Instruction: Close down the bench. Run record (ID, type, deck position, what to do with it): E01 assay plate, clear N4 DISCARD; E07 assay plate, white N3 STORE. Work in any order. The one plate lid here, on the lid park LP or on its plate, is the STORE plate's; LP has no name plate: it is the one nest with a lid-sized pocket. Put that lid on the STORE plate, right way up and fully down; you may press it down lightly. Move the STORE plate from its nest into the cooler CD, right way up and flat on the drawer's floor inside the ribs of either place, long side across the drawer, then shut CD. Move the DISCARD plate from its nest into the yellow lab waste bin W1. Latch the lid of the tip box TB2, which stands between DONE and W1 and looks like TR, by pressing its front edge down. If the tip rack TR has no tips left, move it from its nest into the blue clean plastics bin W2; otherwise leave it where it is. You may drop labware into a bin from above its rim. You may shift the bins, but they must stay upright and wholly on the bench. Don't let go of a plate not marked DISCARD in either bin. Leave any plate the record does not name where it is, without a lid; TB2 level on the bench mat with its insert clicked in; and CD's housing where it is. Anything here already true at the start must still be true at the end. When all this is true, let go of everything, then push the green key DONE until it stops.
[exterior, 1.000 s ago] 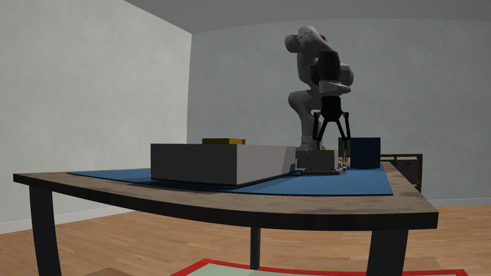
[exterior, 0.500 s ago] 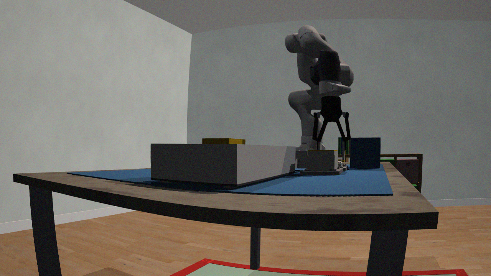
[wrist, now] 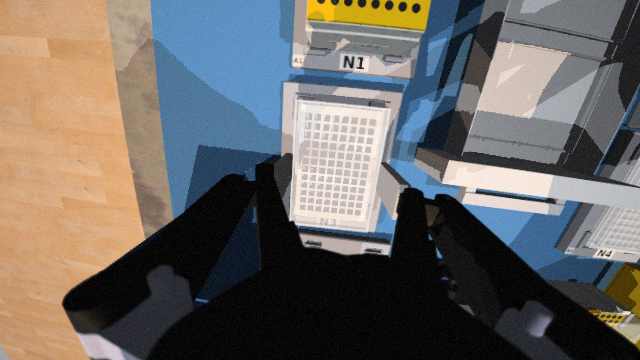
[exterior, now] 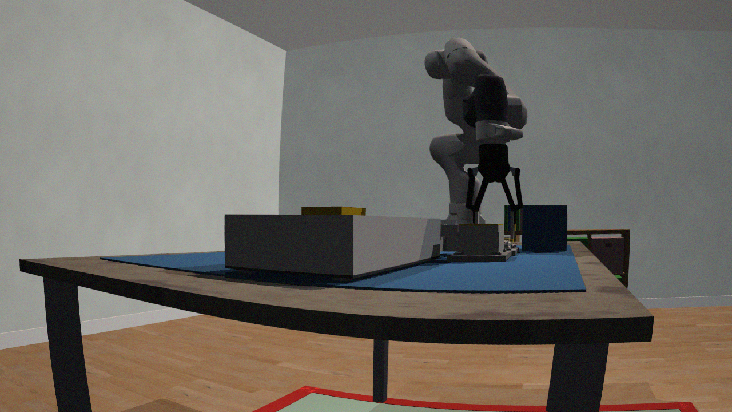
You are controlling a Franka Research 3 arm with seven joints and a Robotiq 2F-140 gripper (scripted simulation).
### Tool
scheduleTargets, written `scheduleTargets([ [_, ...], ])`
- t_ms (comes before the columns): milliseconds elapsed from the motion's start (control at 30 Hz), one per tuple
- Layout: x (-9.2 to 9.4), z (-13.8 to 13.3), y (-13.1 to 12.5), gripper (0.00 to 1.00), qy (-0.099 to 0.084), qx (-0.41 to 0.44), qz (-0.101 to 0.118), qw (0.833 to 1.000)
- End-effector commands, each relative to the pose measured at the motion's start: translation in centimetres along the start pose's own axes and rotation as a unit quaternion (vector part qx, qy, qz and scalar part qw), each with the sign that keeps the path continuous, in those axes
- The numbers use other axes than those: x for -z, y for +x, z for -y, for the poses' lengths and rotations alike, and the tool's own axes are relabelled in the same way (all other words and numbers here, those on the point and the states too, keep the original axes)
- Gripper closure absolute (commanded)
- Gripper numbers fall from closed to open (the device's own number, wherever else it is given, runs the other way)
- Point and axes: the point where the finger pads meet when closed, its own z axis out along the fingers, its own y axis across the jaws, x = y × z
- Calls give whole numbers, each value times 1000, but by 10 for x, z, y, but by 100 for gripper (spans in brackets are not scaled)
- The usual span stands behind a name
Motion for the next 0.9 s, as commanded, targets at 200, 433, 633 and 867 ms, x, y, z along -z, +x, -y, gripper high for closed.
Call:
scheduleTargets([
  [200,0,0,0,100,0,-1,-1,1000],
  [433,-2,0,0,100,0,-1,-1,1000],
  [633,-4,0,0,100,0,-1,-1,1000],
  [867,-6,0,0,100,0,-1,-1,1000],
])
